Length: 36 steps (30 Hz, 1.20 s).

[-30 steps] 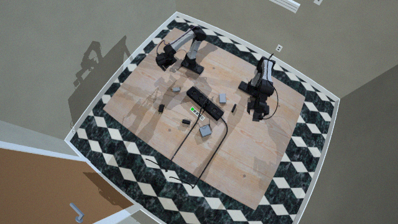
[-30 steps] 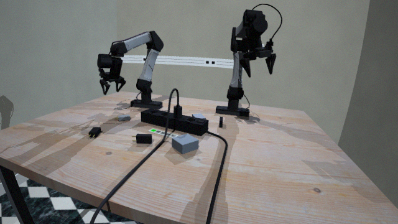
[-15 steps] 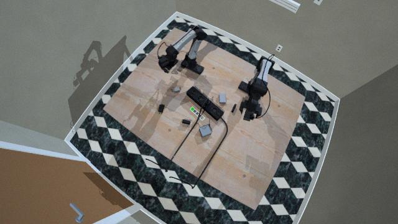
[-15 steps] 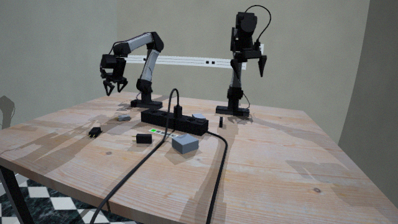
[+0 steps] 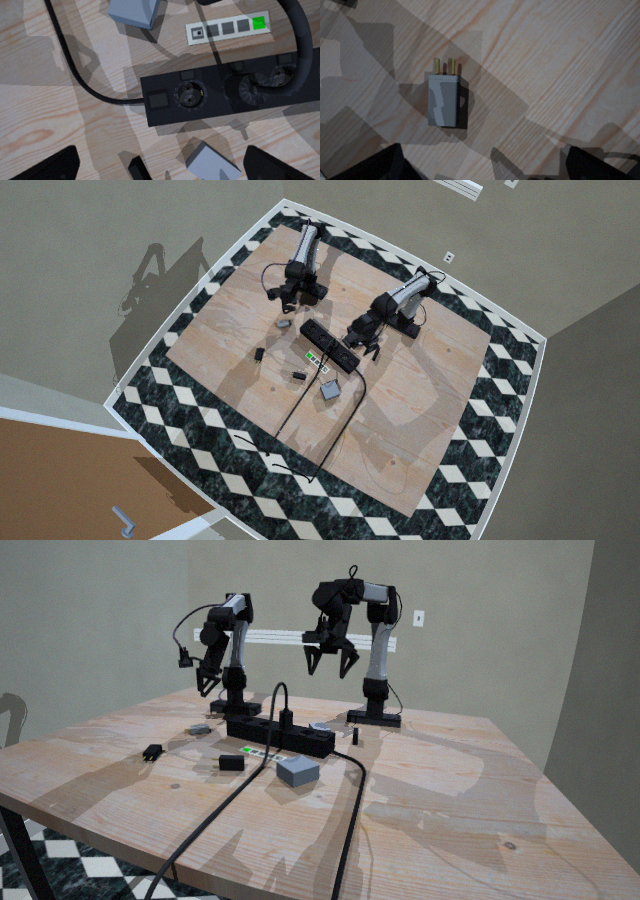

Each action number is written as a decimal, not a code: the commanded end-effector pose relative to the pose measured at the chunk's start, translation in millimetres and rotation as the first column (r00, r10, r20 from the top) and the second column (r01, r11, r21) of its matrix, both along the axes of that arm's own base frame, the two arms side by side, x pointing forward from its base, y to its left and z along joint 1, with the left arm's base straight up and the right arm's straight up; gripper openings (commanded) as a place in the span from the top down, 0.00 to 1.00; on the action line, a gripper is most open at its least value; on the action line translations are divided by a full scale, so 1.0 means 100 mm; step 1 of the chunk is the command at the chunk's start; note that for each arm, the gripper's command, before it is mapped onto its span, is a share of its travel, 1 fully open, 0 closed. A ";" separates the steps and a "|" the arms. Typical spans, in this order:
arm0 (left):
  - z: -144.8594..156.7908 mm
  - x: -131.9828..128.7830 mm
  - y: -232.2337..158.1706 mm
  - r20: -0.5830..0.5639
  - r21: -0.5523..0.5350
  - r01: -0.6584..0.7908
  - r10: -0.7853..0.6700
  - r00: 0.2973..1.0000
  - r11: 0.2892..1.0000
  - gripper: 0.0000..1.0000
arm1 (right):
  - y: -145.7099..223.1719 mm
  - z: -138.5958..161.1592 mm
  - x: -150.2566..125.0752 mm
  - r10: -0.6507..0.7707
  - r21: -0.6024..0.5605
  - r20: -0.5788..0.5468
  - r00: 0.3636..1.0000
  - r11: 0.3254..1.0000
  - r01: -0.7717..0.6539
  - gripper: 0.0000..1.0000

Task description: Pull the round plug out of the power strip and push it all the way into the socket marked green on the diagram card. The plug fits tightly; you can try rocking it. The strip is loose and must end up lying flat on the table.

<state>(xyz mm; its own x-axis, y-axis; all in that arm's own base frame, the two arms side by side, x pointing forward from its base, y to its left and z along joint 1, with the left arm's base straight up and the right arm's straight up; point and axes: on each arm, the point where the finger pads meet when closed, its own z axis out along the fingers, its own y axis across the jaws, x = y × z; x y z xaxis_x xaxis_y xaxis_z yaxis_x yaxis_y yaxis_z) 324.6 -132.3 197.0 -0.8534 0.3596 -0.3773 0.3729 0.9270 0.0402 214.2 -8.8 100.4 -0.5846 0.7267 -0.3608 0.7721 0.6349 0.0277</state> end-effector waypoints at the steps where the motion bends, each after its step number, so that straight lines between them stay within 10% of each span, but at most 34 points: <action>1: 0.03 -0.02 -0.33 0.068 -0.057 0.091 -0.087 0.994 0.994 0.00 | 0.35 0.12 0.31 0.237 -0.006 0.053 0.970 0.971 -0.237 0.00; 6: -0.04 -0.16 -0.59 0.071 -0.071 0.175 -0.170 0.983 0.982 0.00 | 0.73 0.15 0.45 0.455 -0.022 0.062 0.888 0.891 -0.454 0.00; 21: -0.18 -0.41 -0.85 0.051 -0.064 0.269 -0.266 0.963 0.961 0.00 | 2.06 0.21 0.91 0.961 -0.081 0.043 0.272 0.274 -0.958 0.00; 36: -0.18 -0.39 -0.87 0.046 -0.068 0.269 -0.266 0.963 0.961 0.00 | 2.46 0.21 1.06 0.999 -0.073 0.016 0.050 0.051 -0.996 0.00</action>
